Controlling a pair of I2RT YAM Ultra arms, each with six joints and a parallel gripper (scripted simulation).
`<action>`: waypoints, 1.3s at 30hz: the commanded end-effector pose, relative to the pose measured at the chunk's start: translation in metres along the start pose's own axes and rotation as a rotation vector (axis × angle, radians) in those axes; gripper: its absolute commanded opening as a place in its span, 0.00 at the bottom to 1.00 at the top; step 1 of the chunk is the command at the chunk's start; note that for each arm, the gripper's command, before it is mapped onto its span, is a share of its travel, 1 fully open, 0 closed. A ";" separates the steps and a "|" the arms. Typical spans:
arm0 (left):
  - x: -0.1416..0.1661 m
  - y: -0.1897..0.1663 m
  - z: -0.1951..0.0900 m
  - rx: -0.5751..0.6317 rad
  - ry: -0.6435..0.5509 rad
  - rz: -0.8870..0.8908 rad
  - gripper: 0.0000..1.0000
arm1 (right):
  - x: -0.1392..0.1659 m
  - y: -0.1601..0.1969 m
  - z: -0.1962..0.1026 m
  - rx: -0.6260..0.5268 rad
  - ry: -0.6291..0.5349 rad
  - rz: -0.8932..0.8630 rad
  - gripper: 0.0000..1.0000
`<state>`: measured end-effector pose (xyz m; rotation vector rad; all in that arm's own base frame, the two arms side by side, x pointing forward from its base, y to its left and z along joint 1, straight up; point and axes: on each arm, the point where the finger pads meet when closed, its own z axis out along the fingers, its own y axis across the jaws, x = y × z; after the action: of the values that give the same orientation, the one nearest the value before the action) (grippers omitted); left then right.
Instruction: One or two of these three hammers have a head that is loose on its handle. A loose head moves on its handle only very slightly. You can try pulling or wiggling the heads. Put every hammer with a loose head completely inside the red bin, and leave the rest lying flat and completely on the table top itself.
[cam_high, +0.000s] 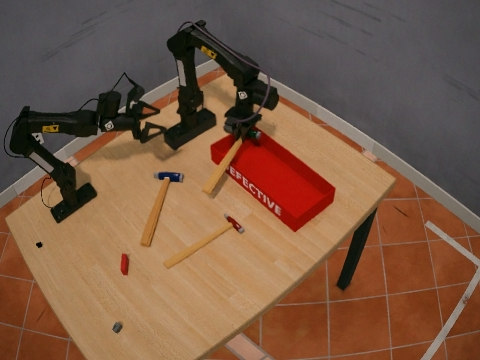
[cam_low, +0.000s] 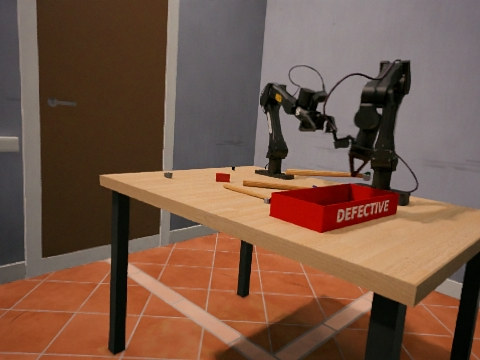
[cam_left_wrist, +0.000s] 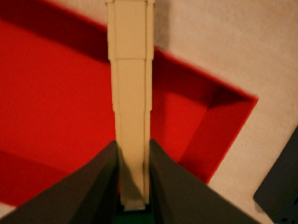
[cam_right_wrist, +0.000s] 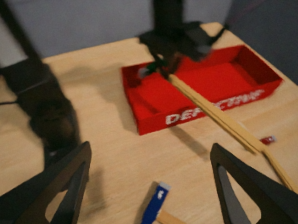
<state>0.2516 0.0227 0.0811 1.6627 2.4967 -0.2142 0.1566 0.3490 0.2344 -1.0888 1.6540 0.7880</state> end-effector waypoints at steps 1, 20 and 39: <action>0.005 0.009 -0.012 -0.010 -0.021 0.039 0.10 | -0.002 -0.019 0.009 0.066 -0.039 0.045 1.00; 0.015 0.031 -0.017 -0.140 -0.002 -0.118 0.10 | 0.003 -0.018 0.008 0.059 -0.020 0.037 1.00; 0.010 0.039 -0.013 -0.305 -0.085 -0.834 0.10 | 0.003 -0.018 0.008 0.059 -0.020 0.037 1.00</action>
<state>0.2685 0.0472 0.0774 0.6673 2.8496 -0.0628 0.1731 0.3504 0.2339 -1.0210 1.6600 0.7751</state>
